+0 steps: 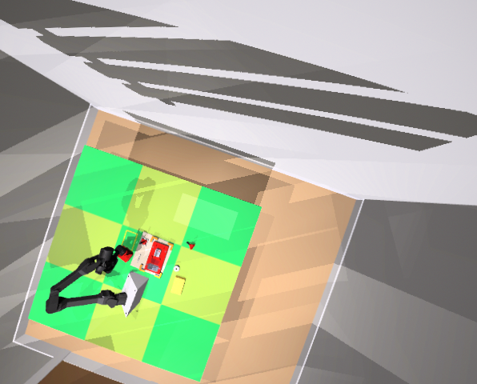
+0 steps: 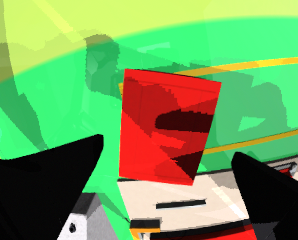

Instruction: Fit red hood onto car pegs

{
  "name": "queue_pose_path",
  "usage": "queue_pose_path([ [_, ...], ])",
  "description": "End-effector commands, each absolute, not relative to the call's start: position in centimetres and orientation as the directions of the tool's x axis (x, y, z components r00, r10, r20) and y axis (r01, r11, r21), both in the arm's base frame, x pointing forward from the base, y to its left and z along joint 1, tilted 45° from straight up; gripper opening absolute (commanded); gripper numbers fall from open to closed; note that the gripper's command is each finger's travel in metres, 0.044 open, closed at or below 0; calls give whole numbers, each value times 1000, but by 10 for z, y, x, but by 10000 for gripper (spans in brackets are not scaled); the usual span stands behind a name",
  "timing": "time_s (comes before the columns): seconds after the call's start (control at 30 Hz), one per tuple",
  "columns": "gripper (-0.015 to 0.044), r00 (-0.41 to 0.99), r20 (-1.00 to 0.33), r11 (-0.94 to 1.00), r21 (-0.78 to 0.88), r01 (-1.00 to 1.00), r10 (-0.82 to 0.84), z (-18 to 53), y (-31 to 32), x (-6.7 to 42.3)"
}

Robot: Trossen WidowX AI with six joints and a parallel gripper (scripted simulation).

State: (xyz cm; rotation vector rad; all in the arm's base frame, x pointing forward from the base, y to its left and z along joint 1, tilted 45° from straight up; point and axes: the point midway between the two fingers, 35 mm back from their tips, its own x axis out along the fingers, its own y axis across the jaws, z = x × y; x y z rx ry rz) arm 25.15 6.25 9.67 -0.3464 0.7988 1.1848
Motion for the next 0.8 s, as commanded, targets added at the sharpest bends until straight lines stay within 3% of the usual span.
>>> queue_pose_path([
  [0.0, 440, 146, -709, 366, 167, -916, 690, 94, 65, 251],
  [0.77, 440, 147, -707, 365, 168, -916, 692, 84, 75, 251],
])
